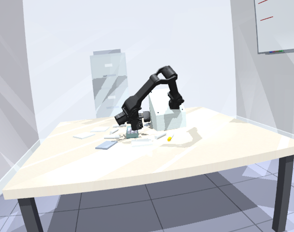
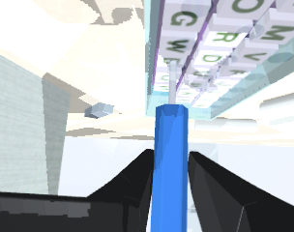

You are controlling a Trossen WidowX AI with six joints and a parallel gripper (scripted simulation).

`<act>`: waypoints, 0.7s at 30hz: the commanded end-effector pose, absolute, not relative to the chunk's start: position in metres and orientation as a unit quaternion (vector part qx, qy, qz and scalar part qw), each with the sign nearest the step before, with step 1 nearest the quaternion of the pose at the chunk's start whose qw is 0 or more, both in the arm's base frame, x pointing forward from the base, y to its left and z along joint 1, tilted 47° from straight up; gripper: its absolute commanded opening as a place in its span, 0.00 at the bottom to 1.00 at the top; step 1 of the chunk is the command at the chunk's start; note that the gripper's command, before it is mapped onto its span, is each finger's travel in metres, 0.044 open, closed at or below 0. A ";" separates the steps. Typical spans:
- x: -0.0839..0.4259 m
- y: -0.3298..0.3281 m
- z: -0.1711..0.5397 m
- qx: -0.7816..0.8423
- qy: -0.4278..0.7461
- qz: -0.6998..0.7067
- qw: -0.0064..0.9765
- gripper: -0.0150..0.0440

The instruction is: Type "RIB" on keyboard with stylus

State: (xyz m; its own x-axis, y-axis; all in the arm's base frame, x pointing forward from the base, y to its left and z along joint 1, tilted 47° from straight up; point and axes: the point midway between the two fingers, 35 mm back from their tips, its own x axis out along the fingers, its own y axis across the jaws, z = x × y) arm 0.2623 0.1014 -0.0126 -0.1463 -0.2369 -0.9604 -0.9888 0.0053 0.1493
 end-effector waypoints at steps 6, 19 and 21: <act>0.262 0.102 -0.012 -0.519 0.589 0.476 0.397 0.39; 0.266 0.075 0.013 -0.519 0.589 0.476 0.397 0.39; 0.266 0.075 0.013 -0.519 0.589 0.476 0.397 0.39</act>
